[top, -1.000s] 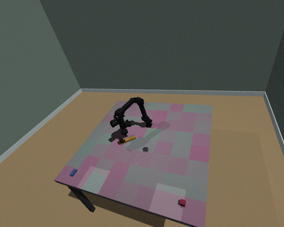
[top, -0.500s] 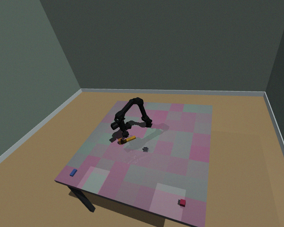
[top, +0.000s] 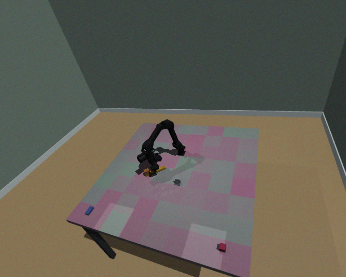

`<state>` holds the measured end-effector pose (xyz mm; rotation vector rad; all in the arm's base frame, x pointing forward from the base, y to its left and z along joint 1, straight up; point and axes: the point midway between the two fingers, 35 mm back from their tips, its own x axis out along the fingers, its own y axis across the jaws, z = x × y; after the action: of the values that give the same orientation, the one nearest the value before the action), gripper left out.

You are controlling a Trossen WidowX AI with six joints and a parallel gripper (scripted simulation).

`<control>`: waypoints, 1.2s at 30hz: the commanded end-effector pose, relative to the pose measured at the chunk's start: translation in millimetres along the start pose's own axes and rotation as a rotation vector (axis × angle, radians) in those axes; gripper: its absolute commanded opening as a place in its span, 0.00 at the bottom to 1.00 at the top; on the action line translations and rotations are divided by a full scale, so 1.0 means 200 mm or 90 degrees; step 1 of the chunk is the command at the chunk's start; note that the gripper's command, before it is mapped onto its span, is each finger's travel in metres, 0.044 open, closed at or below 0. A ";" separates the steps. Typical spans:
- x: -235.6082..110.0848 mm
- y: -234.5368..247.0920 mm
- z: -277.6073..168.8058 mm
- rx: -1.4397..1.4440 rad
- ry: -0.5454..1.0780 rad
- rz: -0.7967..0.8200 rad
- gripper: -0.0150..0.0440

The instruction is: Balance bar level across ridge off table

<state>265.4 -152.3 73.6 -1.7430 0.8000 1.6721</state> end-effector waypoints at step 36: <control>0.12 0.00 0.01 0.000 -0.004 0.001 0.48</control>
<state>264.3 -151.6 49.6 -1.7367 0.7990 1.6782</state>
